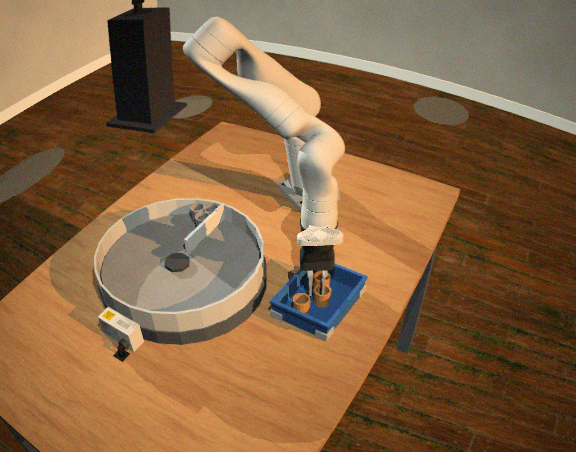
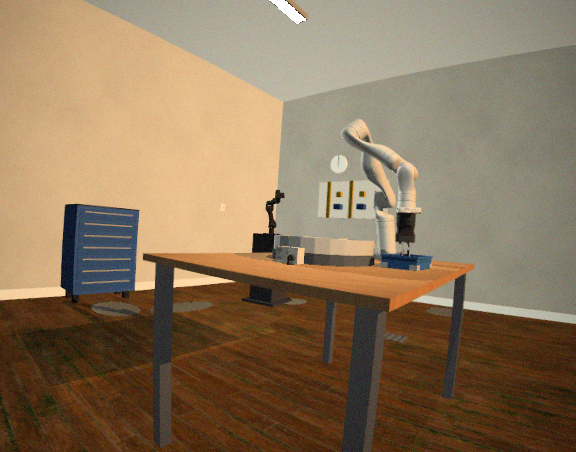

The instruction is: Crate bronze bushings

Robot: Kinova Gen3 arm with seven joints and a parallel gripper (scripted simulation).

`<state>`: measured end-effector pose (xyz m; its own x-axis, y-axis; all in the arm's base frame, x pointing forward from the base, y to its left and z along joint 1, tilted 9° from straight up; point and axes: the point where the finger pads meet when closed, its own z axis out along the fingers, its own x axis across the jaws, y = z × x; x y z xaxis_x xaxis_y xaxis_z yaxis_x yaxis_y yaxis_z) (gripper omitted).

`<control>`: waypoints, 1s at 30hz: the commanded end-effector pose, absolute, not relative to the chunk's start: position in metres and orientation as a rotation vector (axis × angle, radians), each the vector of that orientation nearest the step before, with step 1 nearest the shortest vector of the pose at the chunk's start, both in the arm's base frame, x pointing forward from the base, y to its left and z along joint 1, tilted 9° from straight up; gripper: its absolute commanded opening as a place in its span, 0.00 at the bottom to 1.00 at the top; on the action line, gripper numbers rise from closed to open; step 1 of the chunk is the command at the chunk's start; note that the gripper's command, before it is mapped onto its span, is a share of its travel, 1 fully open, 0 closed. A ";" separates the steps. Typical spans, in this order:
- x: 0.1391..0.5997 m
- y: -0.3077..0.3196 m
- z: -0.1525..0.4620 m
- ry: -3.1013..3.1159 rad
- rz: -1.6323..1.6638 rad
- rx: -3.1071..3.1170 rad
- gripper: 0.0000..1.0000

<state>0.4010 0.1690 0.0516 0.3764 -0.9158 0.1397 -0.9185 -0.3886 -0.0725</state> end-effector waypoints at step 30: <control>0.400 0.171 0.063 -1.728 0.247 2.593 0.47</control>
